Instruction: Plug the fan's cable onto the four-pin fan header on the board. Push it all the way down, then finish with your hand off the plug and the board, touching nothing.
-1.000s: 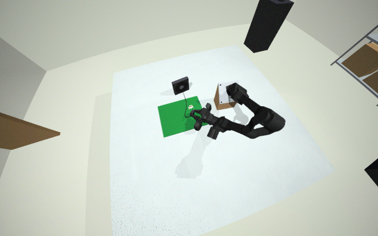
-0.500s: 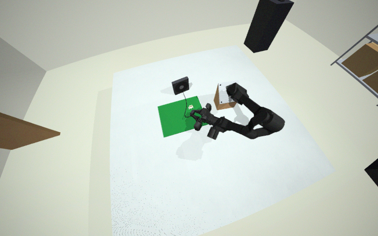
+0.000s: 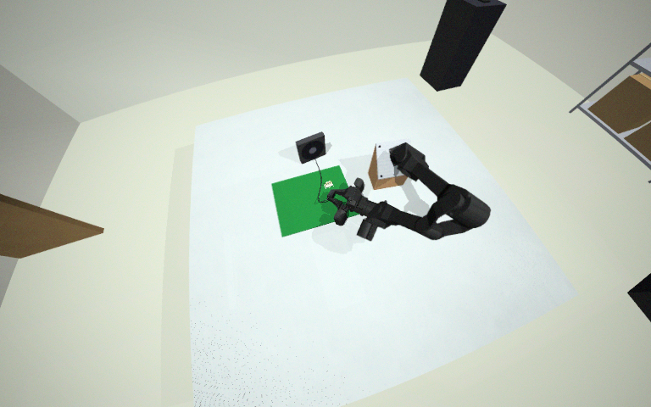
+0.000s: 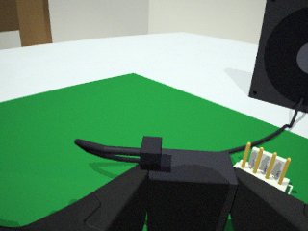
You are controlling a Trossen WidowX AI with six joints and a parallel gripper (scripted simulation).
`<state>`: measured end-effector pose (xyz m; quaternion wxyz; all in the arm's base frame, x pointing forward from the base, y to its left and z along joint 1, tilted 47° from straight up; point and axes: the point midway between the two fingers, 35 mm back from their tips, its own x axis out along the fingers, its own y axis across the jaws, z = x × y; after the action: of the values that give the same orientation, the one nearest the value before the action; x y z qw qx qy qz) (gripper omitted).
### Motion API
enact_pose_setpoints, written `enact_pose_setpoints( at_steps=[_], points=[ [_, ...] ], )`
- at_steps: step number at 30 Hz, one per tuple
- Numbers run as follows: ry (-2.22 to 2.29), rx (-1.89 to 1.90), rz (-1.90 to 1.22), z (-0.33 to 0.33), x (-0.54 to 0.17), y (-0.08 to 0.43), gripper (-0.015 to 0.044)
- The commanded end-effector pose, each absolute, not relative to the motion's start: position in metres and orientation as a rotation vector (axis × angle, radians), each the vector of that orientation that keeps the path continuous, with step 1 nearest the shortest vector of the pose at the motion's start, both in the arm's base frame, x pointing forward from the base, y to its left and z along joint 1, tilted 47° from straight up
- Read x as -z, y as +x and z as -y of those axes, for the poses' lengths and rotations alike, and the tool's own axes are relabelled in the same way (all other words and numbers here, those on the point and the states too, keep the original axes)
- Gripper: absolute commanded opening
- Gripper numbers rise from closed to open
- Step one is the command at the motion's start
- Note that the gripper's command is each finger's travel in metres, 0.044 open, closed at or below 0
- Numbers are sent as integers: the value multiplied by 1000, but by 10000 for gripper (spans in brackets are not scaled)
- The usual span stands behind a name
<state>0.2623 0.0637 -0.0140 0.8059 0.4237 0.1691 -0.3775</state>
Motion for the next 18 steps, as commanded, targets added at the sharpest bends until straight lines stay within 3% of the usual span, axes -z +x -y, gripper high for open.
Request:
enact_pose_setpoints(
  at_steps=[1, 17, 18],
  points=[
    [905, 808, -363, -64, 14, 262, 0],
    [905, 808, -363, -64, 14, 262, 0],
    [907, 808, -362, -64, 14, 262, 26]
  ],
)
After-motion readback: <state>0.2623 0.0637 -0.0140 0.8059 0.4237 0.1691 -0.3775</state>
